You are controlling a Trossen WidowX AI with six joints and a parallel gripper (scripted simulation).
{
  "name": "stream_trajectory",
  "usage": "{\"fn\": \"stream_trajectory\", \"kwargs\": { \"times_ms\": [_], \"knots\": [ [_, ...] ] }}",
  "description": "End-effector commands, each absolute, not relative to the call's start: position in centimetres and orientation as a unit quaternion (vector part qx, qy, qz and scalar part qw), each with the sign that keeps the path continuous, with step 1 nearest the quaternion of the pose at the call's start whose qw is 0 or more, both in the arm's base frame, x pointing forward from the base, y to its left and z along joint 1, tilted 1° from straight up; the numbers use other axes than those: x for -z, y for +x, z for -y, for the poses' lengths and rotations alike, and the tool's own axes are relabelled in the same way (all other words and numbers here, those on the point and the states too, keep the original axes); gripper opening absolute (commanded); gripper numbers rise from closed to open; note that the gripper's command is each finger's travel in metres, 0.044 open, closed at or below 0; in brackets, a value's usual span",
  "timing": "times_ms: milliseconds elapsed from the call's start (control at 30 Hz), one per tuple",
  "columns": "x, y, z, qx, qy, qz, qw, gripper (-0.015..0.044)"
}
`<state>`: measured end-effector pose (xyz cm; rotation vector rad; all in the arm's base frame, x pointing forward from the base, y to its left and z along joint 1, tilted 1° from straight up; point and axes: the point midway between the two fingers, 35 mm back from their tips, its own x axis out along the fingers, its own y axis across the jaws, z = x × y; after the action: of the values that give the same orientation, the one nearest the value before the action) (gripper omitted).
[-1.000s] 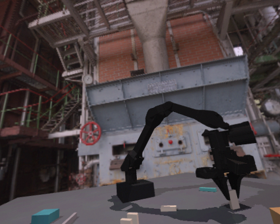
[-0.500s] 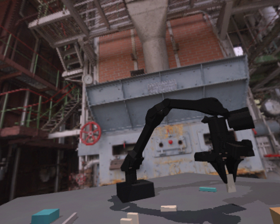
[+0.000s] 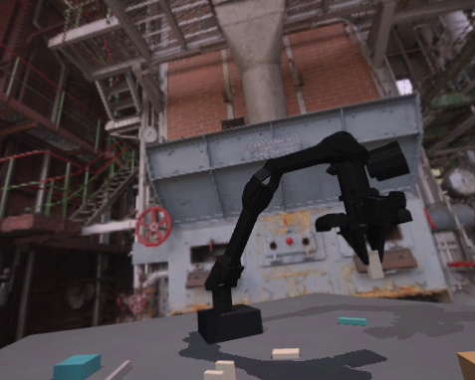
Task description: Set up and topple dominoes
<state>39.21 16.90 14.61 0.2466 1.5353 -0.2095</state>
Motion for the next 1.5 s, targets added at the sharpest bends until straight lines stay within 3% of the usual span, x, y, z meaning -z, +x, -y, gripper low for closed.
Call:
{"fn": "stream_trajectory", "kwargs": {
  "times_ms": [0, 200, 467, 1467],
  "knots": [
    [-15.0, 39.9, -11.1, 0.129, 0.146, -0.683, 0.704, 0.0107],
    [-14.9, 38.4, -0.7, 0.193, 0.206, -0.669, 0.688, 0.0107],
    [-14.0, 32.3, 10.6, 0.274, 0.284, -0.641, 0.658, 0.0107],
    [-1.0, 32.5, 10.7, 0.275, 0.286, -0.641, 0.657, 0.0107]
  ]
}}
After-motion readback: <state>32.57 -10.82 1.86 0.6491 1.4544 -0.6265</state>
